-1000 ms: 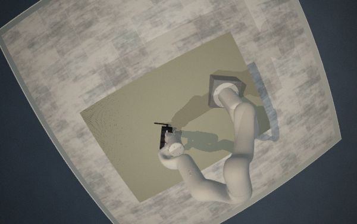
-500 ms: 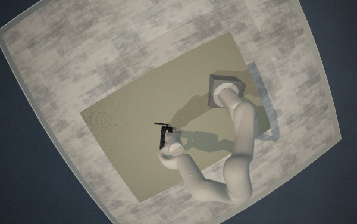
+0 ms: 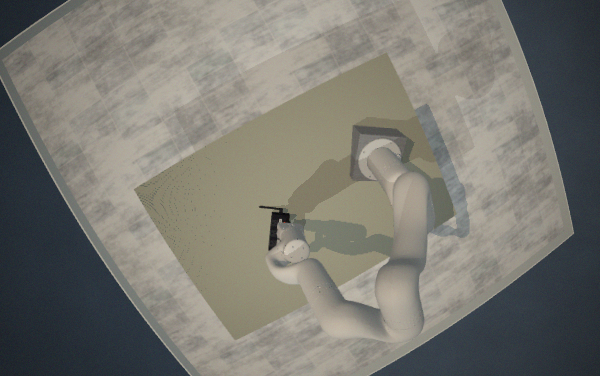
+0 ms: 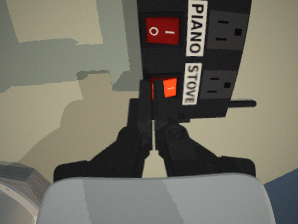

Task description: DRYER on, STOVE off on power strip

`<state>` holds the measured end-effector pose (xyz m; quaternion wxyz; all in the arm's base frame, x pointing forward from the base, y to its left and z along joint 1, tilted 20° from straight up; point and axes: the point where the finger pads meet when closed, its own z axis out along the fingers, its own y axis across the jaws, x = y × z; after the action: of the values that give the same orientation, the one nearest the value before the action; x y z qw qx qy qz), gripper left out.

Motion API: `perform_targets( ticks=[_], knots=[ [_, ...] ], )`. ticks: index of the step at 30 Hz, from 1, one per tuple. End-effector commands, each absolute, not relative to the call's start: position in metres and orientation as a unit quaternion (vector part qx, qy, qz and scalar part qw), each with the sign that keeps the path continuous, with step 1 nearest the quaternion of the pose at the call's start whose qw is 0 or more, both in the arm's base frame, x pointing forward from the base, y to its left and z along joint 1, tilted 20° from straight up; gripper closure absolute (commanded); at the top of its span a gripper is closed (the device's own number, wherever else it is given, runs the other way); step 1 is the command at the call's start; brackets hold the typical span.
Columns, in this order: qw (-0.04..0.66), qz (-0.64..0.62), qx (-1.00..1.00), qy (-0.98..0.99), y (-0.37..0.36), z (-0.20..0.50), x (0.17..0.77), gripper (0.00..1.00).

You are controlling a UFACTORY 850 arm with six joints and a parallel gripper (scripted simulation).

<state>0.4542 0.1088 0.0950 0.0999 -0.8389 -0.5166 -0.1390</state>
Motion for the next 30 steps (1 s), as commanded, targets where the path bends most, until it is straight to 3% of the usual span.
perform_targets(
  ticks=[1,30],
  knots=[
    [0.1,-0.14,-0.839,-0.517,0.1087,0.0954,0.4549,1.0],
    [0.1,-0.14,-0.839,-0.517,0.1115,0.0869,0.4561,1.0]
  ],
)
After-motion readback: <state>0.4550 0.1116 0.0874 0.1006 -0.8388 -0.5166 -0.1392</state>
